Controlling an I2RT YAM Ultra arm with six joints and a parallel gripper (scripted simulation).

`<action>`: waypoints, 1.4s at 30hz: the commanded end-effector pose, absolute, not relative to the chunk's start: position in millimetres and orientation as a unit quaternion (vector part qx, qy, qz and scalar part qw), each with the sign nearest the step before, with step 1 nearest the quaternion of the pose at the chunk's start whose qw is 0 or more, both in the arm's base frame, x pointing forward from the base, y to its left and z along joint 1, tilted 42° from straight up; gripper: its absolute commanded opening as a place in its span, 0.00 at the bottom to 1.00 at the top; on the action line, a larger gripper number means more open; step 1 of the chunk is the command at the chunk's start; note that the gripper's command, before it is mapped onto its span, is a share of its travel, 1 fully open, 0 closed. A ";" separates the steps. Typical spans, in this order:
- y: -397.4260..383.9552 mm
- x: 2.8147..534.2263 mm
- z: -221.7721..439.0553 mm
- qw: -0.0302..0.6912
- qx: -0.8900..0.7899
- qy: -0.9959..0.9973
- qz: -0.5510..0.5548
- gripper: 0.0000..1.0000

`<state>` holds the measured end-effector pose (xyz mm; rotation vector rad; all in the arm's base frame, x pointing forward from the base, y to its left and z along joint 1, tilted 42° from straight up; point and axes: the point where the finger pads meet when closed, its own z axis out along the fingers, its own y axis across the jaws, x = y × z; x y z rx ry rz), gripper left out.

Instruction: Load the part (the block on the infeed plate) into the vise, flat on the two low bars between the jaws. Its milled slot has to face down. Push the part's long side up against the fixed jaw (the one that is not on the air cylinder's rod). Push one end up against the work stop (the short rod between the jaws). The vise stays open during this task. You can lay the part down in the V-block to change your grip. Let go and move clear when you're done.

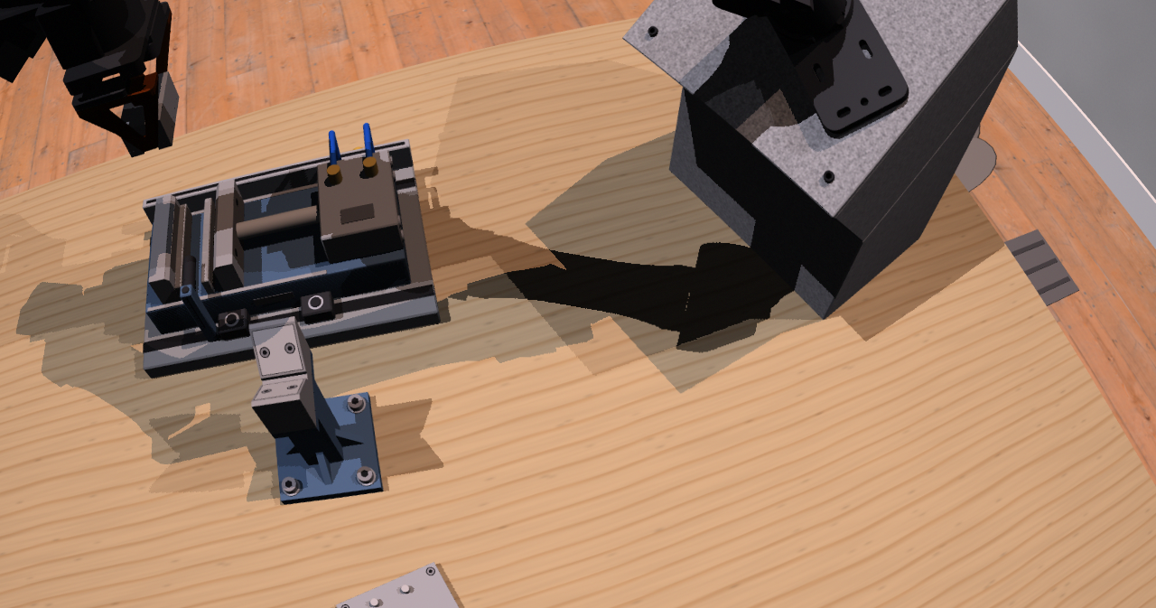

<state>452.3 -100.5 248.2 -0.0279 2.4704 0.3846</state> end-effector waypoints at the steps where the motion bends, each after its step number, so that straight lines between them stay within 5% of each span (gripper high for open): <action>1: -115.2 450.6 269.1 0.339 0.001 0.931 0.137 0.00; 42: -116.2 458.7 269.5 0.350 -0.001 0.928 0.130 0.00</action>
